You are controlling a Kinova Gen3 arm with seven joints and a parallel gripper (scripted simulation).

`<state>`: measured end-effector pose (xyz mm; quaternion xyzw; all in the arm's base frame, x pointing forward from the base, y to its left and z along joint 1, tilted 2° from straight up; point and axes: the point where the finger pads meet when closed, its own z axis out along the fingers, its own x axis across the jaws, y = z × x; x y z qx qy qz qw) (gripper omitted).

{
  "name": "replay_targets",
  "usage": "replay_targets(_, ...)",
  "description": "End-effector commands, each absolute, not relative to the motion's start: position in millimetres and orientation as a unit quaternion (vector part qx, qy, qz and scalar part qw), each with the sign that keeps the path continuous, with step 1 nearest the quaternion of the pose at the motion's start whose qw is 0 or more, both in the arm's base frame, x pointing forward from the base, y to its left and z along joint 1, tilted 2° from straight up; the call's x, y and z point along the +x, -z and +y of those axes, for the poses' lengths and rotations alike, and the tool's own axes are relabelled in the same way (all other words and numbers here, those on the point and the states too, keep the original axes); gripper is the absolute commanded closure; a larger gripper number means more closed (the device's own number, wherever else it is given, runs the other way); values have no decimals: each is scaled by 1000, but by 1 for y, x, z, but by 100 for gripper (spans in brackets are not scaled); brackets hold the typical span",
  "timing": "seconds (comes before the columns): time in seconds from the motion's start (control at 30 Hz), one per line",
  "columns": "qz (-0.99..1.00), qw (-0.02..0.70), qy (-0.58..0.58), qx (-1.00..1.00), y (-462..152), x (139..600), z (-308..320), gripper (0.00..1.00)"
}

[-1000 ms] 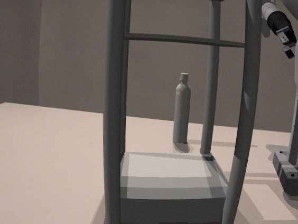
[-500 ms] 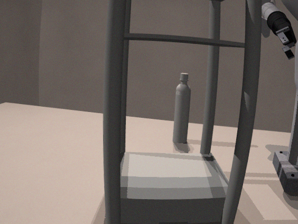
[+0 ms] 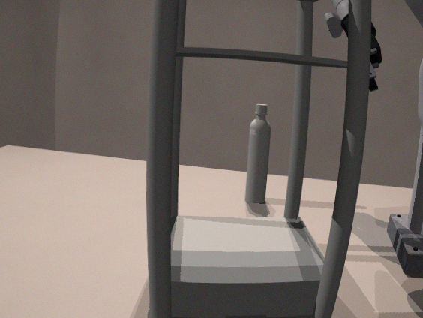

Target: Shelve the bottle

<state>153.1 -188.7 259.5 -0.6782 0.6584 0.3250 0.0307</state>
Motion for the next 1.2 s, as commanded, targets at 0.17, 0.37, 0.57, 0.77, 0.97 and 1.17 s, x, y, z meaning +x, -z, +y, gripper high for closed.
replay_targets(0.17, 617, -6, -218, -757, -268, 227, -185, 0)
replay_targets(0.37, 597, -12, -163, -785, -275, 266, -177, 0)
replay_targets(0.57, 587, -12, -138, -797, -279, 284, -172, 0)
replay_targets(0.77, 587, -12, -138, -797, -279, 284, -172, 0)
replay_targets(0.97, 578, -11, -114, -808, -284, 302, -165, 0)
replay_targets(1.17, 568, -9, -92, -818, -290, 318, -158, 0)
